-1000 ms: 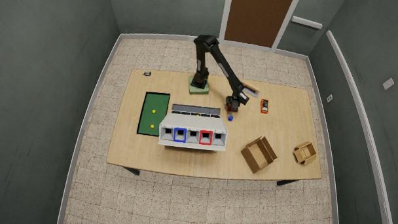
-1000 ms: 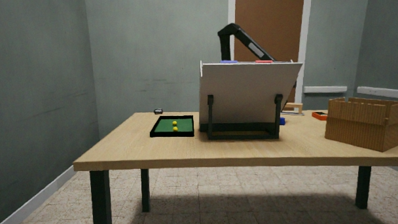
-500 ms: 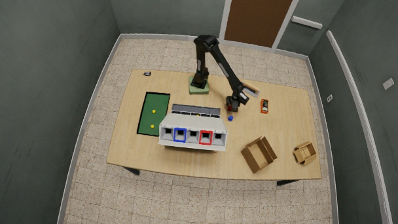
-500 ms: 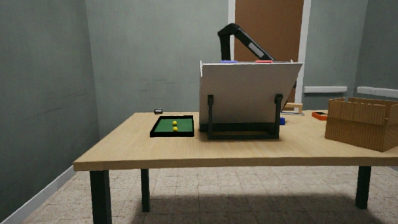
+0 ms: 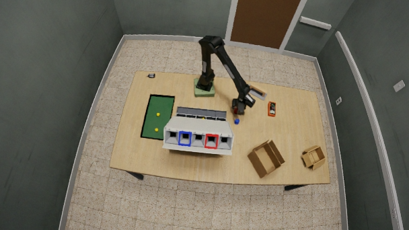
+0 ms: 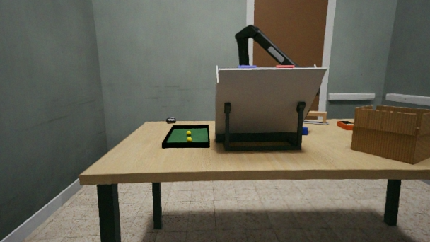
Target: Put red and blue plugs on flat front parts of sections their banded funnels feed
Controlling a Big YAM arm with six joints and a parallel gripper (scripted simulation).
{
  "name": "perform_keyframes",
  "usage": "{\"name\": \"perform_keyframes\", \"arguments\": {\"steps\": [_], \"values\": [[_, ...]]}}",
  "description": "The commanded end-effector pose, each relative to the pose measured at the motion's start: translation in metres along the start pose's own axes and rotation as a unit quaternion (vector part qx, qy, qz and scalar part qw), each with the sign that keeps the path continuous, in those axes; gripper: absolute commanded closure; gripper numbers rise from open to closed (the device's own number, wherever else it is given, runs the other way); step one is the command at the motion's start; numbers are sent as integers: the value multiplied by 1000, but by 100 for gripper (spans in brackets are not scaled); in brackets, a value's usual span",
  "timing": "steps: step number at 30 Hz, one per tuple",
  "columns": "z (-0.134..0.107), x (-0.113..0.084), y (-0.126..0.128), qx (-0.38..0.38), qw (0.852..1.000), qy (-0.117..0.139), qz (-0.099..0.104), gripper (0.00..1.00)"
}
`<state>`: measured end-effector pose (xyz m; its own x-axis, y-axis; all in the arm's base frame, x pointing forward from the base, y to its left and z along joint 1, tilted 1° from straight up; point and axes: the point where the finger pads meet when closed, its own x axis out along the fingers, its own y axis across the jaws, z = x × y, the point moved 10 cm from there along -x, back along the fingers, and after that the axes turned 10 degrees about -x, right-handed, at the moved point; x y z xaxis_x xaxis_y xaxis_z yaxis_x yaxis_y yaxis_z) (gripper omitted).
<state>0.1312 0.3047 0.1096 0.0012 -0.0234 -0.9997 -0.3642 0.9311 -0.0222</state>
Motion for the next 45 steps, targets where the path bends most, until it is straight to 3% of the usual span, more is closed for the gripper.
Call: {"name": "perform_keyframes", "arguments": {"steps": [1, 26, 45], "values": [[-3, 0, 4, -2, 1000, -7, 8, 37], [-3, 0, 4, -2, 1000, -7, 8, 37], [-4, 27, 4, -3, 1000, 0, 1, 37]]}}
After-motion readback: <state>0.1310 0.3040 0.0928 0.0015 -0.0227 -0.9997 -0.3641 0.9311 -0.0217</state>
